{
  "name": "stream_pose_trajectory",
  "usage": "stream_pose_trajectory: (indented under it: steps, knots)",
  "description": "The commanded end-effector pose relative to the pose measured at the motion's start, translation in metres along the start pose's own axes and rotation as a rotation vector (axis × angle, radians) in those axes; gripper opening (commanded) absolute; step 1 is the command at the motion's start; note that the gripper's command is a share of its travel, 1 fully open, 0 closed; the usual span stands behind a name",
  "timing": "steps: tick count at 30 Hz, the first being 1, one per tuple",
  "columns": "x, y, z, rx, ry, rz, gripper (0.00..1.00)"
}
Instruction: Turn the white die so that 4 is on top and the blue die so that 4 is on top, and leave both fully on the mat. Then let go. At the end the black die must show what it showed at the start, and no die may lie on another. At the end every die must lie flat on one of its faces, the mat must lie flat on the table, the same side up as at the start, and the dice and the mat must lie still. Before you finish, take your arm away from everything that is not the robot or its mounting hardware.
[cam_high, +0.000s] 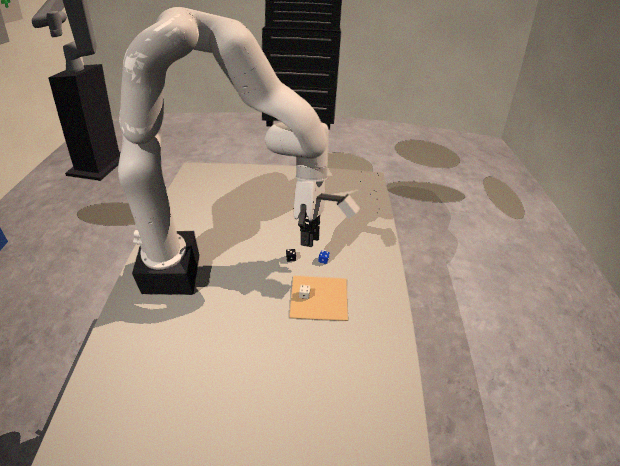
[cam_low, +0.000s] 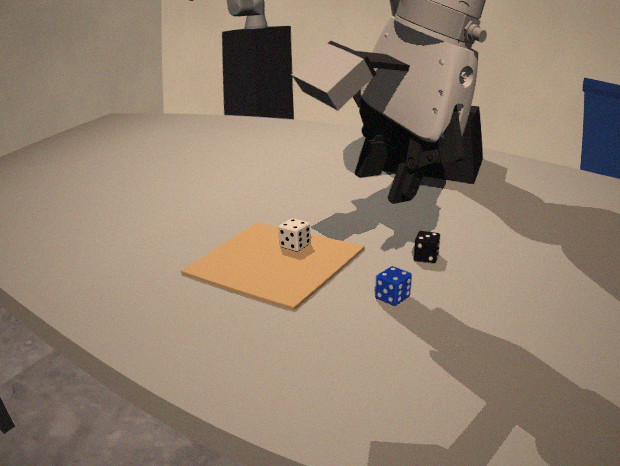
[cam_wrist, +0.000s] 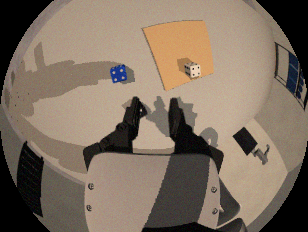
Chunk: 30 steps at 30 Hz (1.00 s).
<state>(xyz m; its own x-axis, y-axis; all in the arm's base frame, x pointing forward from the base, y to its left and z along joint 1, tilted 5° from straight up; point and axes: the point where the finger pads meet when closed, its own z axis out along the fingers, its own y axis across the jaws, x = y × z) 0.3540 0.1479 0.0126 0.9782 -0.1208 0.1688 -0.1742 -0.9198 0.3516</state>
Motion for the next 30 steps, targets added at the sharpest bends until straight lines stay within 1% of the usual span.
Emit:
stream_pose_trajectory:
  steps: [1,5,8,10,17,18,30]
  knots:
    - [0.016,-0.013,-0.014,0.114,-0.102,-0.029,0.42]
    - [0.034,-0.021,-0.026,0.217,-0.126,-0.042,0.42]
    - [0.043,-0.024,-0.032,0.264,-0.129,-0.048,0.42]
    - [0.047,-0.025,-0.034,0.282,-0.129,-0.050,0.42]
    - [0.049,-0.026,-0.036,0.293,-0.129,-0.051,0.42]
    - [0.049,-0.026,-0.036,0.293,-0.129,-0.051,1.00]
    - [0.049,-0.026,-0.036,0.293,-0.129,-0.049,1.00]
